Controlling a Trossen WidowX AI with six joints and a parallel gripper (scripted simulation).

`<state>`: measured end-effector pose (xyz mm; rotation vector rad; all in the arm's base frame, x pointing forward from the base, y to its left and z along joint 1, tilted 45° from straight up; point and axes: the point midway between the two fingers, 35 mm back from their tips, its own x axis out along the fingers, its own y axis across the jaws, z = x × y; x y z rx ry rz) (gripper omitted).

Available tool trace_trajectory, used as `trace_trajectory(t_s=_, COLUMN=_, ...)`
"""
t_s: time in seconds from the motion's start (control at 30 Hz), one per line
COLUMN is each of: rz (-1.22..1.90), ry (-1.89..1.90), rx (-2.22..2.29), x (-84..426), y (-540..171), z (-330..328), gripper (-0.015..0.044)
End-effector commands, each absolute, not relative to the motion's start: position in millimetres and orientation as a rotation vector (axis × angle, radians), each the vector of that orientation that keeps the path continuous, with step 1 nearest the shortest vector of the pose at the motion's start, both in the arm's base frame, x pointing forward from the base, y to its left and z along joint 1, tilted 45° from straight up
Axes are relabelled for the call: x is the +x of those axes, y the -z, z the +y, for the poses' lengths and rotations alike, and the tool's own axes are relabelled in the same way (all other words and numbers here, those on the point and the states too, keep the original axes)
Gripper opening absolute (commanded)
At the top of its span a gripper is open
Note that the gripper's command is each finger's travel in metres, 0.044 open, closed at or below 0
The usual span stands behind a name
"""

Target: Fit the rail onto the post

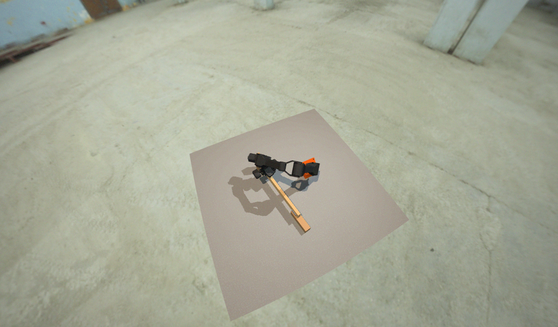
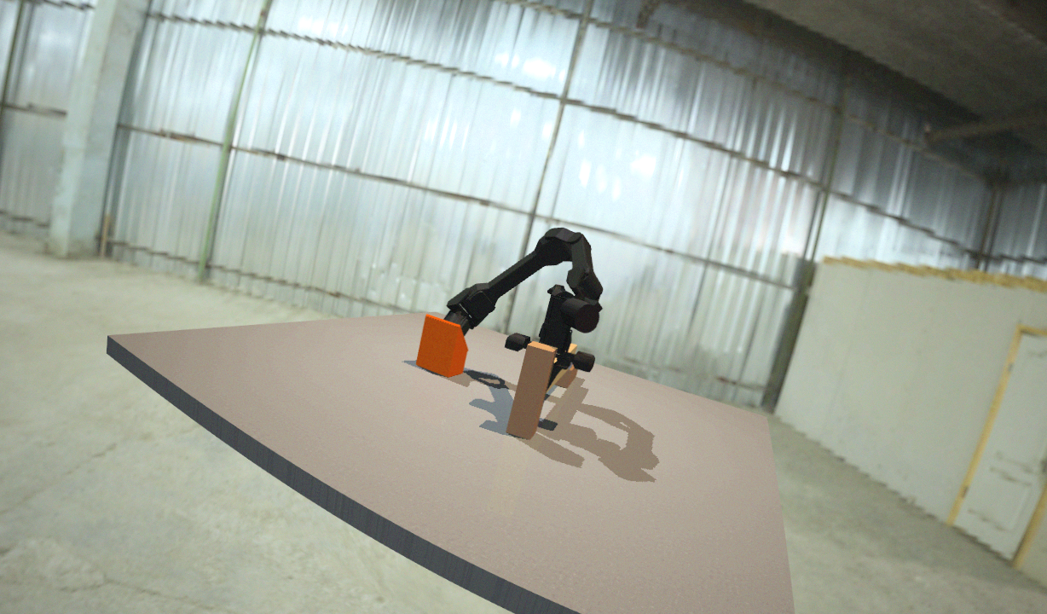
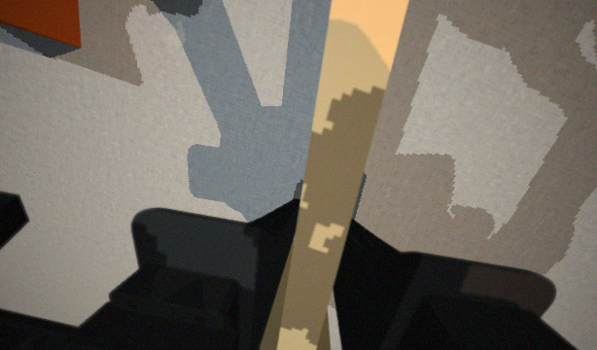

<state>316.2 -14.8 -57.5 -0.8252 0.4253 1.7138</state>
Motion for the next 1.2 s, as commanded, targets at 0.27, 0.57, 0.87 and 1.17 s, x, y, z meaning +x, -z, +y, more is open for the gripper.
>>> trace_trajectory(t_s=0.27, rz=0.426, ry=-1.709, rx=-0.833, x=319.5, y=58.7, z=-20.0, gripper=0.0000)
trace_trajectory(t_s=0.57, rz=0.426, ry=-1.709, rx=-0.833, x=320.2, y=60.7, z=-21.9, gripper=0.0000)
trace_trajectory(t_s=0.87, rz=0.426, ry=-1.709, rx=-0.834, x=320.9, y=63.2, z=-23.1, gripper=0.0000)
trace_trajectory(t_s=1.17, rz=0.426, ry=-1.709, rx=-0.834, x=321.8, y=64.9, z=-24.9, gripper=0.0000)
